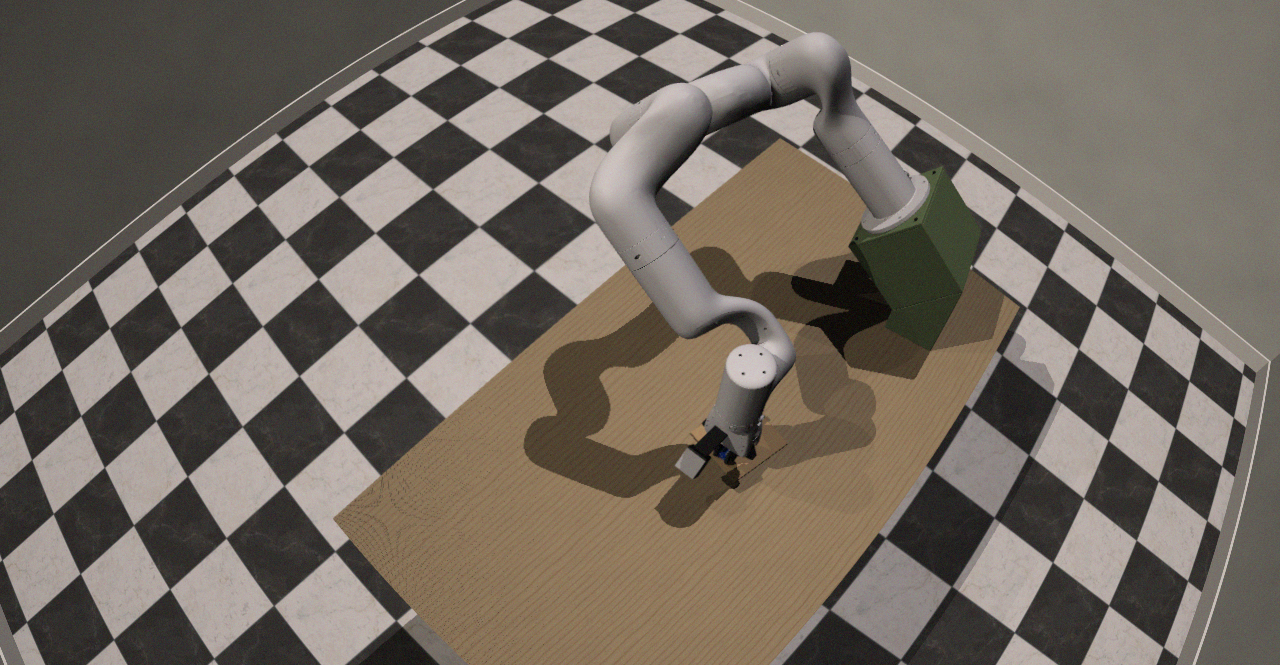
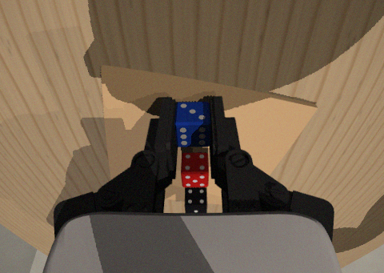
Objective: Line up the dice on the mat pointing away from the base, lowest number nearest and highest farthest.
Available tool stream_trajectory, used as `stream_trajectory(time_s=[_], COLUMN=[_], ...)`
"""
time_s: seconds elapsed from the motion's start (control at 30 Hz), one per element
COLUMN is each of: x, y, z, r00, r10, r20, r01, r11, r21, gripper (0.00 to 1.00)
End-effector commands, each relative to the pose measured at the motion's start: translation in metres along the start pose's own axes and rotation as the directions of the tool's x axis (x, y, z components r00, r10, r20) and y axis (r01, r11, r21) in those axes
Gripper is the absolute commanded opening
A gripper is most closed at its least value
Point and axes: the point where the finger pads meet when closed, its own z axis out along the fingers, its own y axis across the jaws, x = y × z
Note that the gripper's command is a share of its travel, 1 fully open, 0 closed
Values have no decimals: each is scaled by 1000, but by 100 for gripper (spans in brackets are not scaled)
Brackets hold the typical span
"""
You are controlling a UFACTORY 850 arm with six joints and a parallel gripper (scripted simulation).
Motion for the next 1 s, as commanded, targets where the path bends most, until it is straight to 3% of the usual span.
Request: stream_trajectory(time_s=[0.0,0.97], x=[1,1], y=[0,0], z=[0,2], r00=[1000,1000], r10=[0,0], r20=[-1,-1], r01=[0,0], r11=[1000,1000], r21=[0,0], gripper=[15,15])
